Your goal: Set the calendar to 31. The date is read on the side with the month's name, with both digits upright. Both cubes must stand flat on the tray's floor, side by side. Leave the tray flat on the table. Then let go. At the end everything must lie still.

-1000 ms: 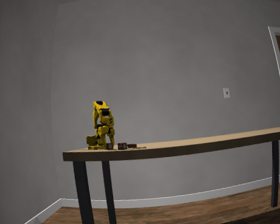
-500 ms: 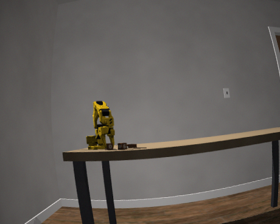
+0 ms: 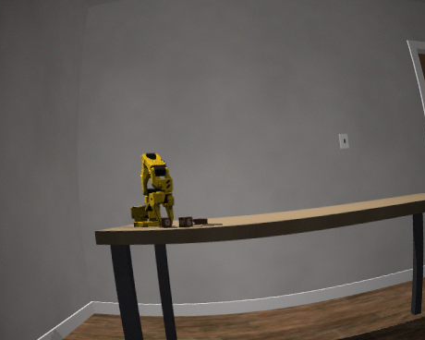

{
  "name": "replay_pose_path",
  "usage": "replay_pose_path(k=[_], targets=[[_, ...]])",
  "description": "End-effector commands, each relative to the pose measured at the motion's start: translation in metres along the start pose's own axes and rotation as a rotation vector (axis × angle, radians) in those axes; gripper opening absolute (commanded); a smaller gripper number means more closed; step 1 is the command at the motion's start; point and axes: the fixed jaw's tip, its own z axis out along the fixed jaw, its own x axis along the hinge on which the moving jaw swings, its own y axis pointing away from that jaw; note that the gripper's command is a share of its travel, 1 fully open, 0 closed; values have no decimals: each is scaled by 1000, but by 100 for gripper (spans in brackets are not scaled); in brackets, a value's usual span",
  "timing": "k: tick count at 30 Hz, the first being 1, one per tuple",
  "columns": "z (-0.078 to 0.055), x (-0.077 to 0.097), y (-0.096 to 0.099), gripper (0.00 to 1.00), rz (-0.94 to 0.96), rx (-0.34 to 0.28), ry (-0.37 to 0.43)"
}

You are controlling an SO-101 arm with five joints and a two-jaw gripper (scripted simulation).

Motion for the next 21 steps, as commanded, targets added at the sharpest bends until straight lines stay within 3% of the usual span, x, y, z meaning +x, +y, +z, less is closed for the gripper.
replay_pose_path(k=[1, 21], targets=[[-1, 2, 2, 17, -2, -3, 15], [-1, 2, 2, 32, -2, -3, 15]])
